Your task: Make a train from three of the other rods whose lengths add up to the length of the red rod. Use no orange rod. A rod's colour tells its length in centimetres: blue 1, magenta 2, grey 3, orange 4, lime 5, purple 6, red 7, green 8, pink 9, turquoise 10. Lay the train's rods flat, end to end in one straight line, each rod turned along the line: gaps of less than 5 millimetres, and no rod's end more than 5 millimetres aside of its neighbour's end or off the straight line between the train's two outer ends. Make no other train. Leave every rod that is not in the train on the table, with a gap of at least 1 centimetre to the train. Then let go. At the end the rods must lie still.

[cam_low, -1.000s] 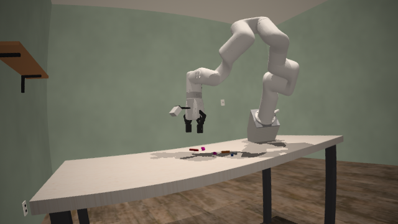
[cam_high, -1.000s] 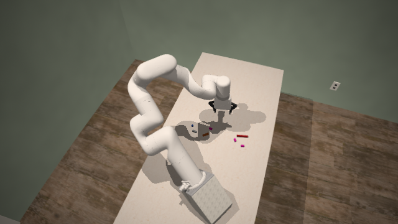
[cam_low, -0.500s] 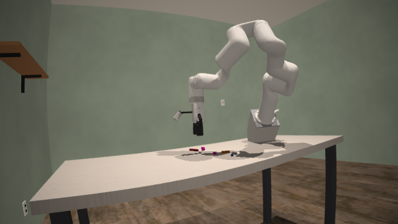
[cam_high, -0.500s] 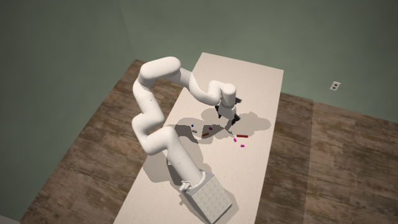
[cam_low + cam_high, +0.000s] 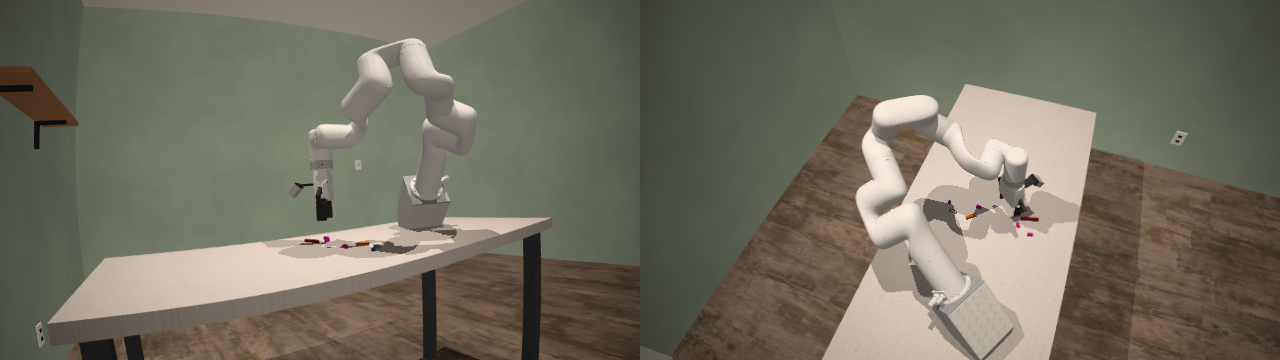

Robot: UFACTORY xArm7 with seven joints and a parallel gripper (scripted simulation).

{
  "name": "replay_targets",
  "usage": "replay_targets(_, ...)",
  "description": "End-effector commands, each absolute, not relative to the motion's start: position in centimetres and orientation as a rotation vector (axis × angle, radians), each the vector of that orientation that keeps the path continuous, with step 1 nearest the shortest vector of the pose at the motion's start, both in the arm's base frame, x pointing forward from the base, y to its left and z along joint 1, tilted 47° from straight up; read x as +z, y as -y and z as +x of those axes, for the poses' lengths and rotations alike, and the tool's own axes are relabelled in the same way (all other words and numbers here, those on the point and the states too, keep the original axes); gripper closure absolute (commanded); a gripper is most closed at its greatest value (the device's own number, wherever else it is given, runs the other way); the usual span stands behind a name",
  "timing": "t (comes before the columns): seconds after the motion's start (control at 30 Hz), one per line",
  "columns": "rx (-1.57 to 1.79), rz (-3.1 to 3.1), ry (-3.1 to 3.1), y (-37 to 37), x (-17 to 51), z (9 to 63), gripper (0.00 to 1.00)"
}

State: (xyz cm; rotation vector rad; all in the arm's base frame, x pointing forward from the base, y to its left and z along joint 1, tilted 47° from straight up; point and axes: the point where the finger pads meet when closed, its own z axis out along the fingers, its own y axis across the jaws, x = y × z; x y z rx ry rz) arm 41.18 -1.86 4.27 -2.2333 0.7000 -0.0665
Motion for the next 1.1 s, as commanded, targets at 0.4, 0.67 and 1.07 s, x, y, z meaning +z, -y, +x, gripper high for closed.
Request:
replay_targets(0.4, 0.207, -1.987, -1.242, 3.9, -0.3, 37.5, 0.00)
replay_targets(0.67, 0.306, -1.859, -1.440, 4.6, -1.9, 36.0, 0.00)
replay_targets(1.07, 0.369, -1.765, -1.565, 5.1, -2.9, 34.9, 0.00)
